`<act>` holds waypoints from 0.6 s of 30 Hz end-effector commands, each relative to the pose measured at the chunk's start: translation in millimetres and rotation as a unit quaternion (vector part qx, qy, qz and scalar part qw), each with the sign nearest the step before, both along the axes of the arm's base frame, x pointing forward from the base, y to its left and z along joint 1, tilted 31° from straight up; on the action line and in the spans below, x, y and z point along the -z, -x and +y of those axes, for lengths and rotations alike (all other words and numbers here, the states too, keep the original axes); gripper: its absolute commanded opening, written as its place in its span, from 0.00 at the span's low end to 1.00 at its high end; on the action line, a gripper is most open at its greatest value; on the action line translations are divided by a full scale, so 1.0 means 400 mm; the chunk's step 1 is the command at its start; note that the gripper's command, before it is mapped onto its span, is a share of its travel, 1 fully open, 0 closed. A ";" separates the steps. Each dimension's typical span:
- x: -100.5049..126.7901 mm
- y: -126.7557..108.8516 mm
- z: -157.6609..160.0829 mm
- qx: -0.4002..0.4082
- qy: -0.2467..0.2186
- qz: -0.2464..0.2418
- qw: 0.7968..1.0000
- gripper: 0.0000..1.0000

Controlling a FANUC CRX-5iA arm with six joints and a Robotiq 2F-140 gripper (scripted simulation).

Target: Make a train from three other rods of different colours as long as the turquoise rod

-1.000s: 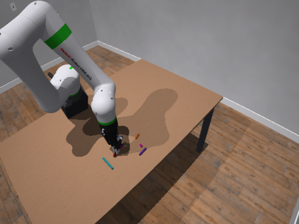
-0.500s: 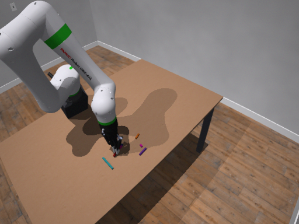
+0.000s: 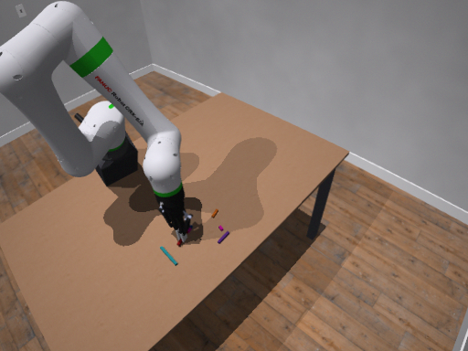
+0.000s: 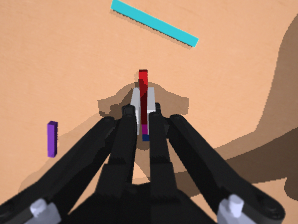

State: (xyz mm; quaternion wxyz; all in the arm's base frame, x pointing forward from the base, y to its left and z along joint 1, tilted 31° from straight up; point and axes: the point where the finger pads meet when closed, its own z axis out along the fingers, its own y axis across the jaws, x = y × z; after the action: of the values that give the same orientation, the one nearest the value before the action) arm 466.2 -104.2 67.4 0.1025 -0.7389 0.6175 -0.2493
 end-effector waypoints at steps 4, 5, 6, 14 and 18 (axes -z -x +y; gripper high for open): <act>0.010 -0.007 -0.002 0.000 0.000 0.000 1.000 0.03; 0.012 -0.008 -0.002 0.000 0.000 0.000 1.000 0.03; 0.014 -0.009 -0.003 0.000 0.000 0.000 1.000 0.03; 0.021 -0.013 -0.004 0.000 0.000 0.000 1.000 0.03; 0.021 -0.013 -0.004 0.000 0.000 0.000 1.000 0.03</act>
State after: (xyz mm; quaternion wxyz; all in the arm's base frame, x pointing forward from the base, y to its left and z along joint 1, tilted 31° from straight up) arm 471.2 -105.7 58.9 0.1026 -0.7389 0.6175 -0.2493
